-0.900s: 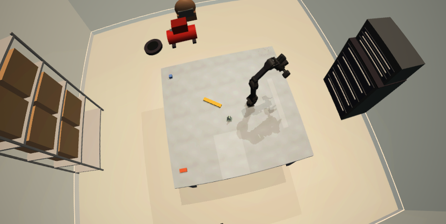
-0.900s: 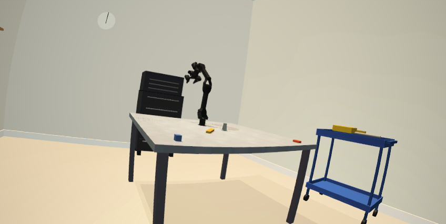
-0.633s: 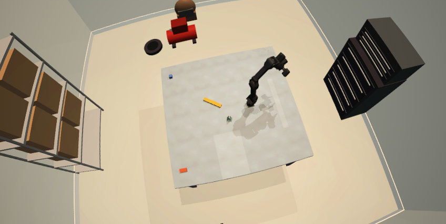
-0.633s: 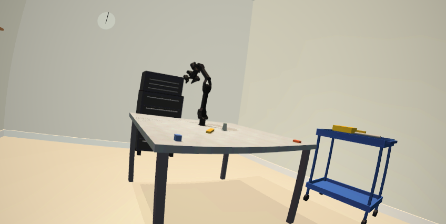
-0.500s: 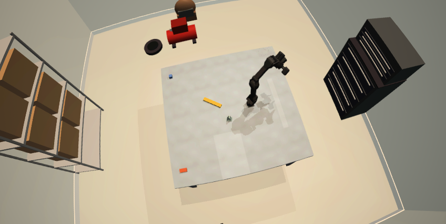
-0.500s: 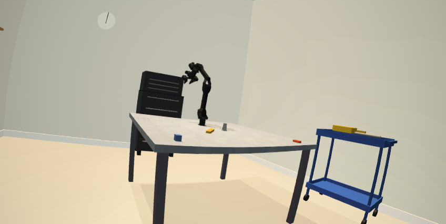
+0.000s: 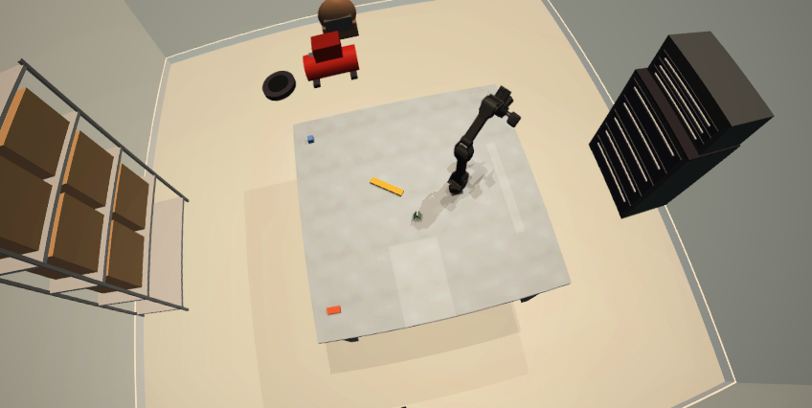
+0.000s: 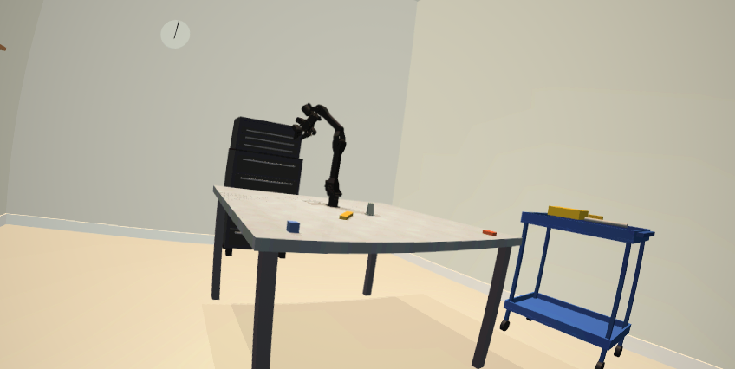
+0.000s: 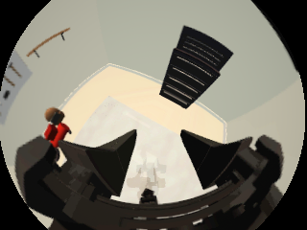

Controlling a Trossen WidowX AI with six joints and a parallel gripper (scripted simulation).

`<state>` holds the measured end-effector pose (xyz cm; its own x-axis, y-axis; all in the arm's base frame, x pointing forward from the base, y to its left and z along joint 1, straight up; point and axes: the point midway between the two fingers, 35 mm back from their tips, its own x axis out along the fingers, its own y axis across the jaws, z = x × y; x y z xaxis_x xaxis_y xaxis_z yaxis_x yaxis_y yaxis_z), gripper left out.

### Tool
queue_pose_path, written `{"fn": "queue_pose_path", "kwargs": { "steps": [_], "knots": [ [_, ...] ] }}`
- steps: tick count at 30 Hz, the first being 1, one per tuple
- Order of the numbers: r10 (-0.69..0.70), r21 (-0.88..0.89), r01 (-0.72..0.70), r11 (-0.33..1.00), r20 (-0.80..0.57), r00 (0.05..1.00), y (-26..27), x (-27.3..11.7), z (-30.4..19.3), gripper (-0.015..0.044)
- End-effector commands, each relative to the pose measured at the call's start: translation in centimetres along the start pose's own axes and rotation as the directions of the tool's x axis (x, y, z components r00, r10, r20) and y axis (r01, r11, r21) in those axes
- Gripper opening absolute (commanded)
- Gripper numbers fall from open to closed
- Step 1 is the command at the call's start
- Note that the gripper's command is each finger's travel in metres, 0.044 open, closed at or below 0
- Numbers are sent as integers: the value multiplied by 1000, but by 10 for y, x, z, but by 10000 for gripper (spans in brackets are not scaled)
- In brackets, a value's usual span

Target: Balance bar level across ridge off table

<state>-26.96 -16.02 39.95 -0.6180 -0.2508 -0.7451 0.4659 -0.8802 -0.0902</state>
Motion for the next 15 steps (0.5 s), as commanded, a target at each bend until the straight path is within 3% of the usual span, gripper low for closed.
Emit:
{"fn": "queue_pose_path", "kwargs": {
  "steps": [1,15],
  "knots": [
    [48,-38,-49,998,-16,999,23,7,-1,315],
    [214,-157,-222,962,-69,974,96,12,-15,315]
  ]
}}
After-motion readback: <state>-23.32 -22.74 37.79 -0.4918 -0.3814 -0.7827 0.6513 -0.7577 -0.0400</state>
